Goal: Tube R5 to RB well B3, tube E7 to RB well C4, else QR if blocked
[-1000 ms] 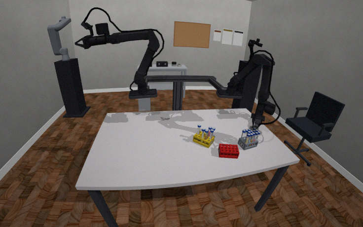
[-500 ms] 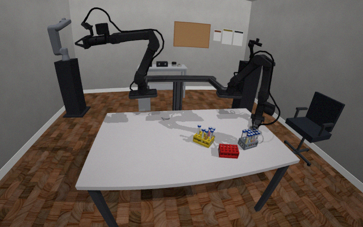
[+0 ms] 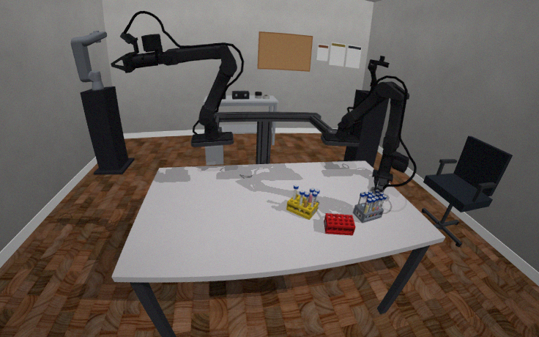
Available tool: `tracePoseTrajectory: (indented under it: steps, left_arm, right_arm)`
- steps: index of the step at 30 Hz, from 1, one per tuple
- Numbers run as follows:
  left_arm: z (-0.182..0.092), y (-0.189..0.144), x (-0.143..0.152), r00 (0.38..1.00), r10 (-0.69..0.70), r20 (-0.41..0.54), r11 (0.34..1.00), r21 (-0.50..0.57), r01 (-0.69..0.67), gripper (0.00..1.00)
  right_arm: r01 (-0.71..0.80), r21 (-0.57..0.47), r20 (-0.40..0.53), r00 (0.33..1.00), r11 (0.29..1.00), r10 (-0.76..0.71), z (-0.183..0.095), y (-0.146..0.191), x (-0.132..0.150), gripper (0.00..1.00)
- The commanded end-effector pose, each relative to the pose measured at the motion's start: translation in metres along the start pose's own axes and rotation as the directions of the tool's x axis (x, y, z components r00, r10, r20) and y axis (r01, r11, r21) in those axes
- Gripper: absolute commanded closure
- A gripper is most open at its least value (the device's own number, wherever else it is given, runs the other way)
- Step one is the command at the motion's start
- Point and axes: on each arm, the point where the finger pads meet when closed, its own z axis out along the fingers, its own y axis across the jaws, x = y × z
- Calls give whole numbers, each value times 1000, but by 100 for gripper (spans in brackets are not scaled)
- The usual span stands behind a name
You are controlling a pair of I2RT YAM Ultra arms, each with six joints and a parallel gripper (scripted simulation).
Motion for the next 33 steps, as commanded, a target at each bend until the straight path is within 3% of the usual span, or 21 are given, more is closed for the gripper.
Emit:
tracePoseTrajectory:
  steps: [1, 7, 8, 33]
  left_arm:
    - [-2, 4, -1, 1000, -3, 6, 1000, -8, 3, 70]
    - [-2, 3, -1, 1000, -3, 6, 1000, -8, 3, 70]
    - [-2, 3, -1, 1000, -3, 6, 1000, -8, 3, 100]
    - [-2, 3, -1, 1000, -3, 6, 1000, -8, 3, 100]
  right_arm:
    - [-9, 22, 50, 999, 1000, 8, -12, -8, -25, 100]
    - [-9, 22, 50, 999, 1000, 8, -12, -8, -25, 100]
    - [-9, 22, 50, 999, 1000, 8, -12, -8, -25, 100]
    - [-9, 22, 50, 999, 1000, 8, -12, -8, -25, 100]
